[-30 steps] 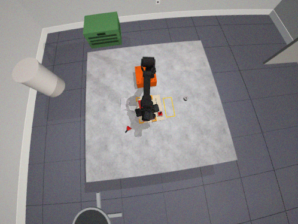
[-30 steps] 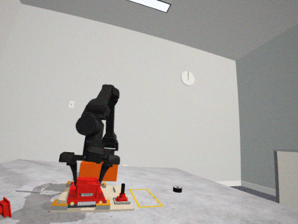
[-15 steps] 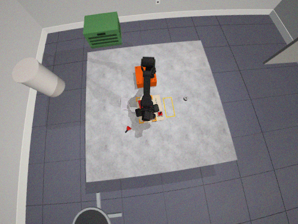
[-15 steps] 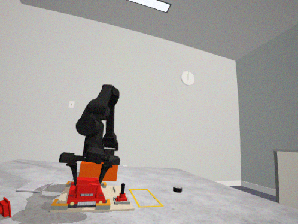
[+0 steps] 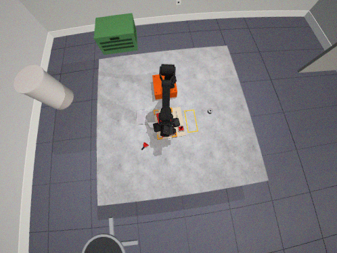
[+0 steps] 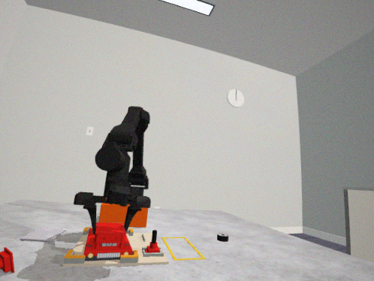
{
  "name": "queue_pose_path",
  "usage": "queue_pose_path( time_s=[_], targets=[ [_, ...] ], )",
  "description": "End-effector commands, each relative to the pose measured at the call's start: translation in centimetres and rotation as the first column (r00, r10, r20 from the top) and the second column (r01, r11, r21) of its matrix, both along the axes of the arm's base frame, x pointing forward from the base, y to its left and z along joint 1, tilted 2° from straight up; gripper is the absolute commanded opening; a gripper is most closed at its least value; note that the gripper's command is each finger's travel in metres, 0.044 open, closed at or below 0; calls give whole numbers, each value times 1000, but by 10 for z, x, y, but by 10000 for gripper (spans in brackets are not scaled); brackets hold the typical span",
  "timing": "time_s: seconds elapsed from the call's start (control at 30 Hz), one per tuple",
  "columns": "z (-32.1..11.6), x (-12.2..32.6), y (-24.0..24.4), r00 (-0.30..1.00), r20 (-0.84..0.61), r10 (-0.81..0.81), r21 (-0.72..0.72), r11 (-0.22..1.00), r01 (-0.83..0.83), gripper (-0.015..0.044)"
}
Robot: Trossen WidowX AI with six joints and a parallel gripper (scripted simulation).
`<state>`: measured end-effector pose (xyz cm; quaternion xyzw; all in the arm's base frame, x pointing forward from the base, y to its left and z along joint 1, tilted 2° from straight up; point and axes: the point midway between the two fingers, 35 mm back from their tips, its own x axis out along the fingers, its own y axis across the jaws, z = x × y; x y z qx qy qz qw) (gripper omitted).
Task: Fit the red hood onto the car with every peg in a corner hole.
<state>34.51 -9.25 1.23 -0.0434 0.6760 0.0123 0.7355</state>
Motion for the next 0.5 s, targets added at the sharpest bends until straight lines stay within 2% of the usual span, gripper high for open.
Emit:
queue_pose_path(
  time_s=[0.0,0.47],
  targets=[
    [-11,-1,-1,1000,-14,0,-3,1000,0,0],
    [-8,-1,-1,1000,-10,0,-2,1000,0,0]
  ],
)
